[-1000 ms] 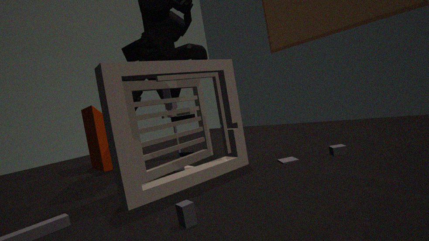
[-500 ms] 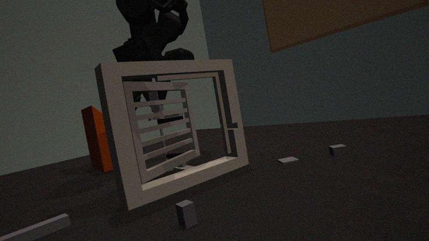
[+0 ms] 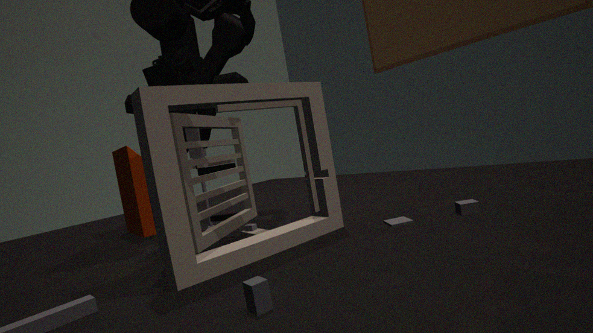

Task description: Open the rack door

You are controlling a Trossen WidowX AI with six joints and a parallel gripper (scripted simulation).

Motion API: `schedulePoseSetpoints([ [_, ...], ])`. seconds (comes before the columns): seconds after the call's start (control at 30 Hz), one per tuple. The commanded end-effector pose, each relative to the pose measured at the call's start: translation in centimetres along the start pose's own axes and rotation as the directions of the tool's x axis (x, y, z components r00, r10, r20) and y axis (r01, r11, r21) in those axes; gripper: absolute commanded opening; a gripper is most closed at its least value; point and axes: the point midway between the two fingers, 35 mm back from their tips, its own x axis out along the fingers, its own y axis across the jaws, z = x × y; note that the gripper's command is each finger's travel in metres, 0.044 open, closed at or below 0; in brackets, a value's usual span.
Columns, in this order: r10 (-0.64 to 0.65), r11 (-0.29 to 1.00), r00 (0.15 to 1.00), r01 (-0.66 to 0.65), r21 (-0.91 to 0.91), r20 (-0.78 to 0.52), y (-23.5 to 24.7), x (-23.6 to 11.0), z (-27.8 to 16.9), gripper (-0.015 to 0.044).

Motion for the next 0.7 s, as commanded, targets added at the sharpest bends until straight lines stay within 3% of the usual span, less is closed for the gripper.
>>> schedulePoseSetpoints([
  [0.0, 0.001, 0.997, 1.000, 0.000, -0.078, 0.004, -0.8, 0.1, 0.3, 0.0008],
  [0.67, -0.001, 0.938, 1.000, 0.003, -0.347, 0.005, -5.0, 0.0, 1.9, 0.0008],
])
